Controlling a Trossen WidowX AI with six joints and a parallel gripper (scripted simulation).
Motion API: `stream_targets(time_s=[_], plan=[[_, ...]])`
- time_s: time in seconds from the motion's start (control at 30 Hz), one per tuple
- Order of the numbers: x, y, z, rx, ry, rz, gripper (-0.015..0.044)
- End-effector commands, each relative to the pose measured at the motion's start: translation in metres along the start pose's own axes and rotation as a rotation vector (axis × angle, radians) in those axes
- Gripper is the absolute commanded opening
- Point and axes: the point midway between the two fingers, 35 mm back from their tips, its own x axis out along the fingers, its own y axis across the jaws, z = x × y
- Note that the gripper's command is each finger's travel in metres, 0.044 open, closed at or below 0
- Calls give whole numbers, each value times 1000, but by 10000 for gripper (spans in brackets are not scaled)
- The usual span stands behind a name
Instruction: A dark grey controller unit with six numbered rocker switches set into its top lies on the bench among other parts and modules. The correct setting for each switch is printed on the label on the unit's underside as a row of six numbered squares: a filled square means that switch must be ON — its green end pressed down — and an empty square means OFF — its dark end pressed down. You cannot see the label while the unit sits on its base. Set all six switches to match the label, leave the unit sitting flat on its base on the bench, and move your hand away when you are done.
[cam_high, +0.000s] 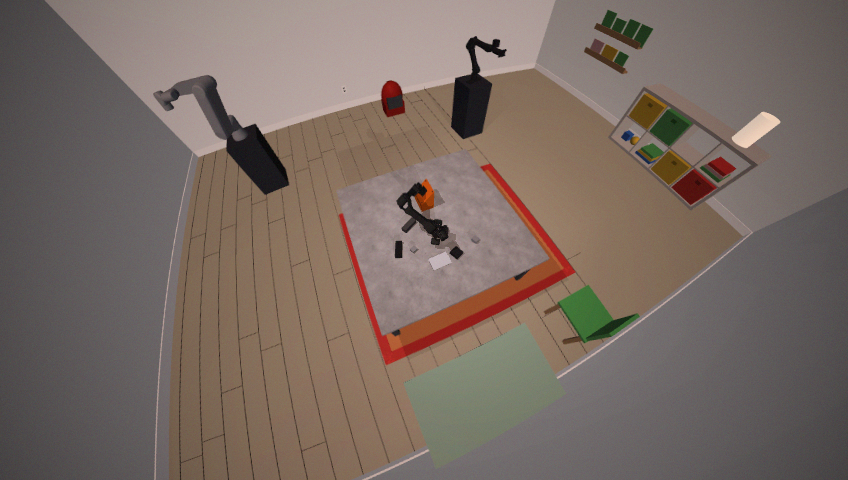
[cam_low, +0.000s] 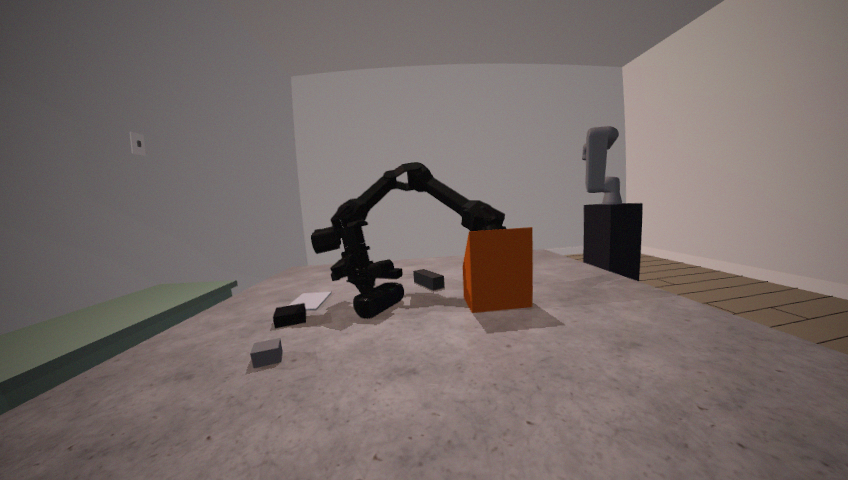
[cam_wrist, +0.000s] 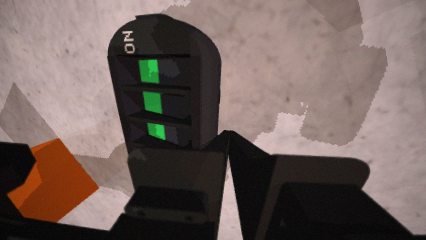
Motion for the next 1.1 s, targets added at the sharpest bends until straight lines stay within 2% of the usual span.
stream_targets(time_s=[0.0,1.07], plan=[[4,13,0,-13,3,19,0],[7,28,0,-14,3,19,0]])
